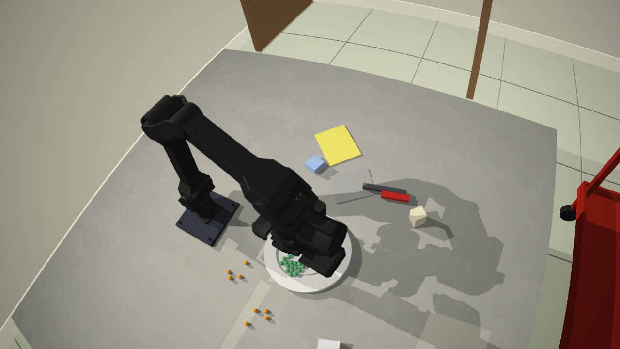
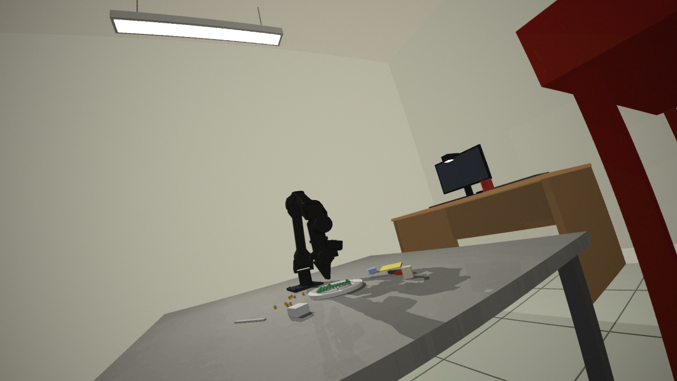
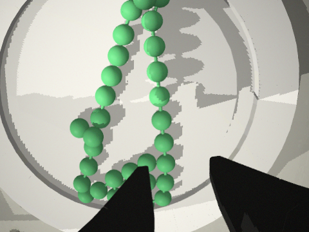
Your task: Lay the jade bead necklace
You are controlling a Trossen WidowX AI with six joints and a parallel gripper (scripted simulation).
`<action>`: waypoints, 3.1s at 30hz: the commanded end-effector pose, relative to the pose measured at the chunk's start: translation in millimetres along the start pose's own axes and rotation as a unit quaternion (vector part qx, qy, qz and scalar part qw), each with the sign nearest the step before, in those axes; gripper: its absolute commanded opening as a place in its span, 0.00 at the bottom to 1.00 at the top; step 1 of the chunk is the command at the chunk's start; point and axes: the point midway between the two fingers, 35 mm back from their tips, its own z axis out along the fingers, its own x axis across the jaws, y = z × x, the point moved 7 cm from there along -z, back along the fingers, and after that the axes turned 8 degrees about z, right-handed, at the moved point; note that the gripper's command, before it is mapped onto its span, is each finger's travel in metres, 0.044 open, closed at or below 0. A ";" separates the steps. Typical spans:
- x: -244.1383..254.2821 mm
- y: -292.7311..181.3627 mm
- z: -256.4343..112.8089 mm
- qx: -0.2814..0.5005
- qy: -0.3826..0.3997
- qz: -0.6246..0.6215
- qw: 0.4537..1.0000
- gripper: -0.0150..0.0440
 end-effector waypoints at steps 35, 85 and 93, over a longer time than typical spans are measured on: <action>1.1 -0.4 32.1 0.001 0.003 -0.002 1.000 0.40; -30.5 -17.2 29.7 0.002 0.004 -0.005 1.000 0.25; -30.7 -17.0 30.8 0.001 0.002 -0.002 1.000 0.30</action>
